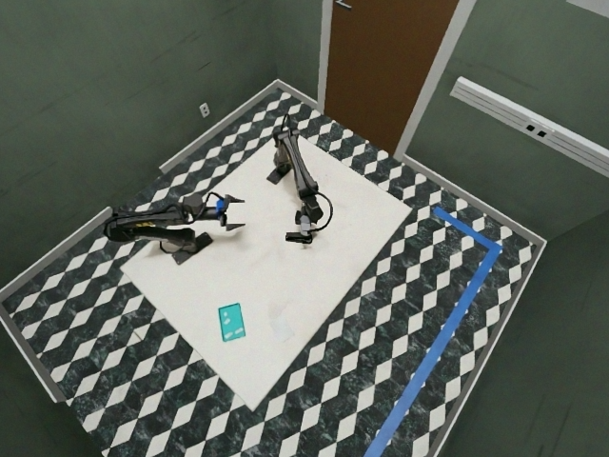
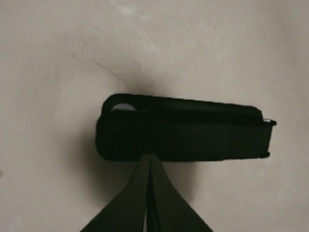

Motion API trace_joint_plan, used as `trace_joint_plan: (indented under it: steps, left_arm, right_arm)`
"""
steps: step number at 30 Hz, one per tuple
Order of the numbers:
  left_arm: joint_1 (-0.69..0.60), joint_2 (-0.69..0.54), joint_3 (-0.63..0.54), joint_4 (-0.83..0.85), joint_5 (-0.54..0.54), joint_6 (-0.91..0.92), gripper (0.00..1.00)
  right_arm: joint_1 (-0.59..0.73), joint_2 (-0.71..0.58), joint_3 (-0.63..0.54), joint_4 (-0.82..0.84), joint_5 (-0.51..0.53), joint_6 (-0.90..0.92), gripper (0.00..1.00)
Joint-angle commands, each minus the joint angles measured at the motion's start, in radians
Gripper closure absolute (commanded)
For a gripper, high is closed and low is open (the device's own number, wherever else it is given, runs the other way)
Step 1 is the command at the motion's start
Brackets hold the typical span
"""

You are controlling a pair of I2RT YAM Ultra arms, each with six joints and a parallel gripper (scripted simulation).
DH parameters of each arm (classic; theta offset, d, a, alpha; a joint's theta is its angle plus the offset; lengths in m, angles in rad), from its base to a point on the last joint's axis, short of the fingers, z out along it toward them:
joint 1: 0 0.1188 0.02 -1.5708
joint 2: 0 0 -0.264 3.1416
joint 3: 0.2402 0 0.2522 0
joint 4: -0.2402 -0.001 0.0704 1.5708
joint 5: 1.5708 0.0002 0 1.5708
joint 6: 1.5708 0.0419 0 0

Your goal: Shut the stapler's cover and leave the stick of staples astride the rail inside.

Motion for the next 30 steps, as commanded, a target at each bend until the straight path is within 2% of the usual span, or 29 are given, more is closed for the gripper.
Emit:
trace_joint_plan:
  steps: [1,30]
  left_arm:
    - [-0.013,0.008,0.027,-0.005,0.001,-0.005,1.0]
    - [0.009,0.037,-0.042,0.087,0.012,0.013,1.0]
  right_arm:
    - [-0.004,0.003,-0.001,0.017,-0.001,-0.001,0.0]
    - [-0.004,0.003,-0.001,0.017,-0.001,-0.001,0.0]
